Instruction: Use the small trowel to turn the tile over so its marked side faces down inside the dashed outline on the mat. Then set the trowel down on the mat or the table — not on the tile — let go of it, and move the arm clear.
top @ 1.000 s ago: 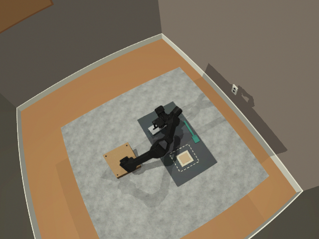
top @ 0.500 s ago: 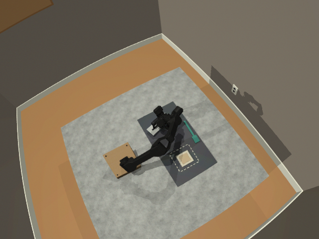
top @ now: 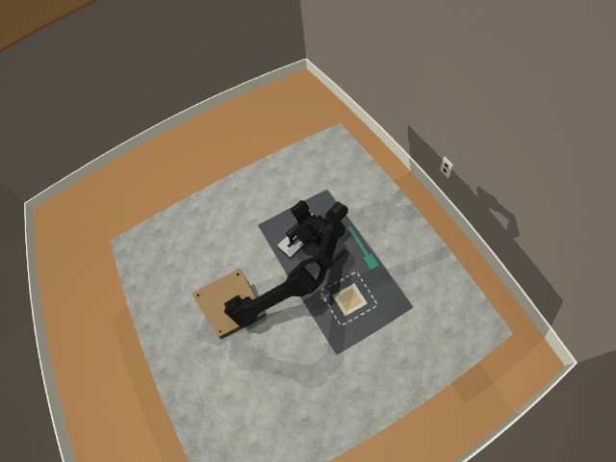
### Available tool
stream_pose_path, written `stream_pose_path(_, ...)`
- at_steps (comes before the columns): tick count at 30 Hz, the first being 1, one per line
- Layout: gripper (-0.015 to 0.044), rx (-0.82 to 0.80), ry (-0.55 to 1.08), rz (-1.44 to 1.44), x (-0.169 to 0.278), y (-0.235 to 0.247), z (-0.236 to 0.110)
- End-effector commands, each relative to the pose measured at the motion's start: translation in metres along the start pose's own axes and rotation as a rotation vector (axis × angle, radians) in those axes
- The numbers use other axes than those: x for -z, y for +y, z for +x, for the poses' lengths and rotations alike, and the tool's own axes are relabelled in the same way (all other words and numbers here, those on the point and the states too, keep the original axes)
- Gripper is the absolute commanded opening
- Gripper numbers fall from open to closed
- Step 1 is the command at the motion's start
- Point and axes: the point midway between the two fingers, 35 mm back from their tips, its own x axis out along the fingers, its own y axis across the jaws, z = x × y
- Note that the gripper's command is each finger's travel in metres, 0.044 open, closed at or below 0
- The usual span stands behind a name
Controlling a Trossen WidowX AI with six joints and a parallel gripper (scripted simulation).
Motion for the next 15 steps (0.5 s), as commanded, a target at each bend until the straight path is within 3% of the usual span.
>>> stream_pose_path(1, 0.0000, 0.007, -0.001, -0.009, -0.0003, 0.0021, 0.0048)
stream_pose_path(8, 0.0000, 0.007, -0.001, -0.009, -0.0005, 0.0088, 0.0105)
stream_pose_path(15, 0.0184, 0.007, -0.001, -0.009, -0.0005, 0.0088, 0.0105)
